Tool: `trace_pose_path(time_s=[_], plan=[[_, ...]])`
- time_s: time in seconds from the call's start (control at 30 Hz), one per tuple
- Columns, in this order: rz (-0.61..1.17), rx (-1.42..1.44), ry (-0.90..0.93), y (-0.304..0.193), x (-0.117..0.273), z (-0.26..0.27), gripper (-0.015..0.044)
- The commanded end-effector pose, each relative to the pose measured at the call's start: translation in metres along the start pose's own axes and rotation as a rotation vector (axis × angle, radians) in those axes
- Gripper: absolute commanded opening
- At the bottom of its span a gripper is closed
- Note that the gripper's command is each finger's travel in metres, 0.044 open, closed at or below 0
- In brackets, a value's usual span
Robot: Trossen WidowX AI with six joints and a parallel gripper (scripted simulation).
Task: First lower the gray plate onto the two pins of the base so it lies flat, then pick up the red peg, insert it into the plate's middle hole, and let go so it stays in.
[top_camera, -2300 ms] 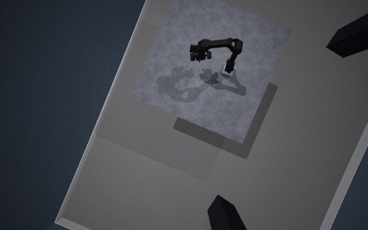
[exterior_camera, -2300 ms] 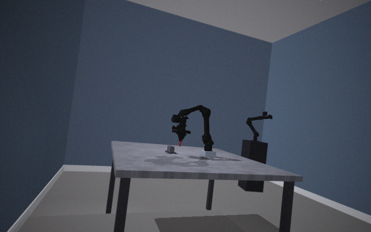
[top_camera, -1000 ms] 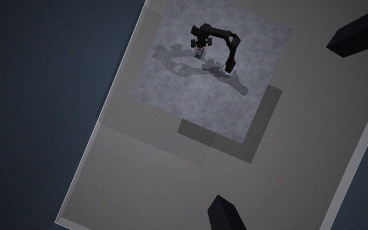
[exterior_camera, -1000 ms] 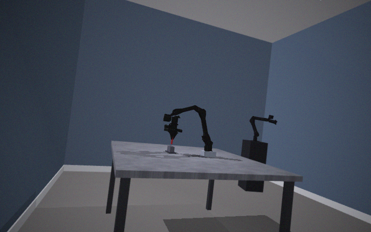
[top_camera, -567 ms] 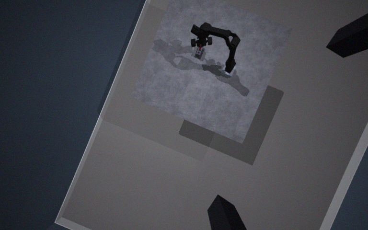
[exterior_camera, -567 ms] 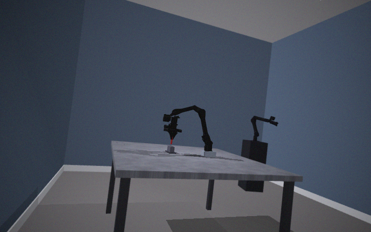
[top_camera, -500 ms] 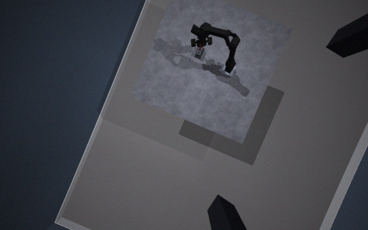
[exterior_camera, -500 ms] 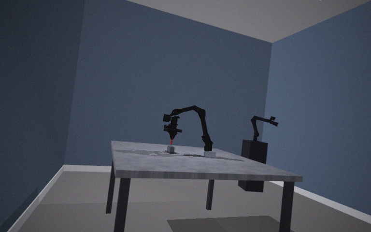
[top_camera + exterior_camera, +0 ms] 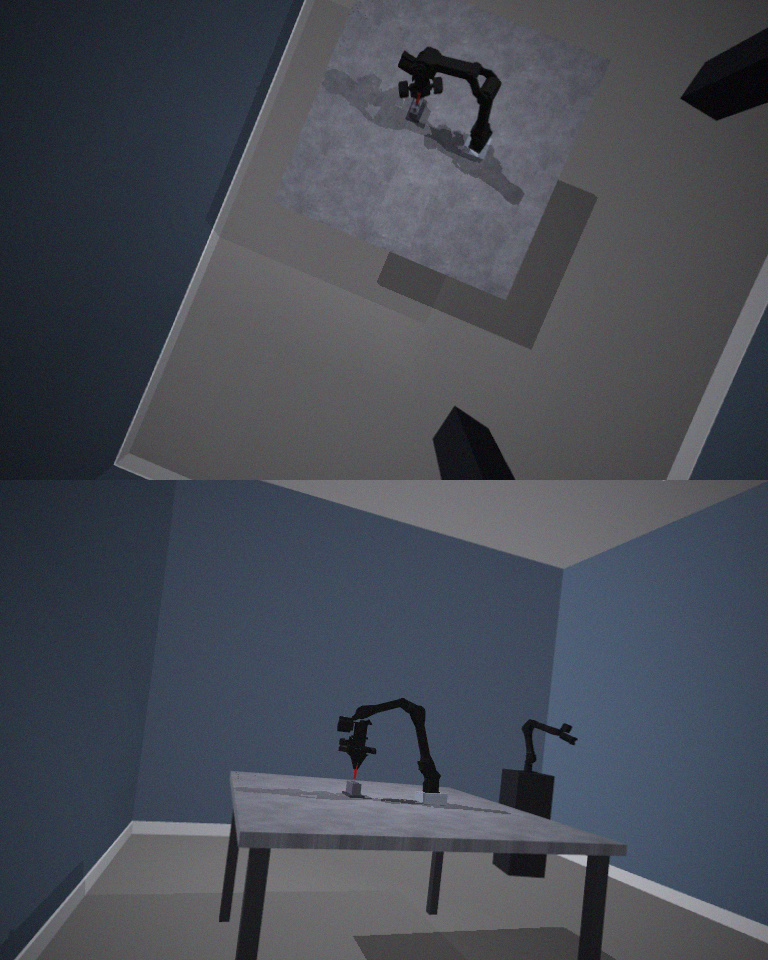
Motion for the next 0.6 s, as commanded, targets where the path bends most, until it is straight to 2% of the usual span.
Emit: trace_pose_path(time_s=[0.0,0.57], plan=[[0.009,0.006,-0.001,-0.0003,-0.0019,0.0001,0.0],[0.009,0.006,-0.002,0.0014,-0.0018,-0.0007,0.0]])
Point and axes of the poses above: the point midway between the two fingers, 35 mm back from their tips, its own x axis back along the fingers, its own z axis across the jaws, y = z × x, the point moved 1 cm from there along x, back along the fingers, and after that the axes turned 11 degrees about x, right-handed, at the moved point
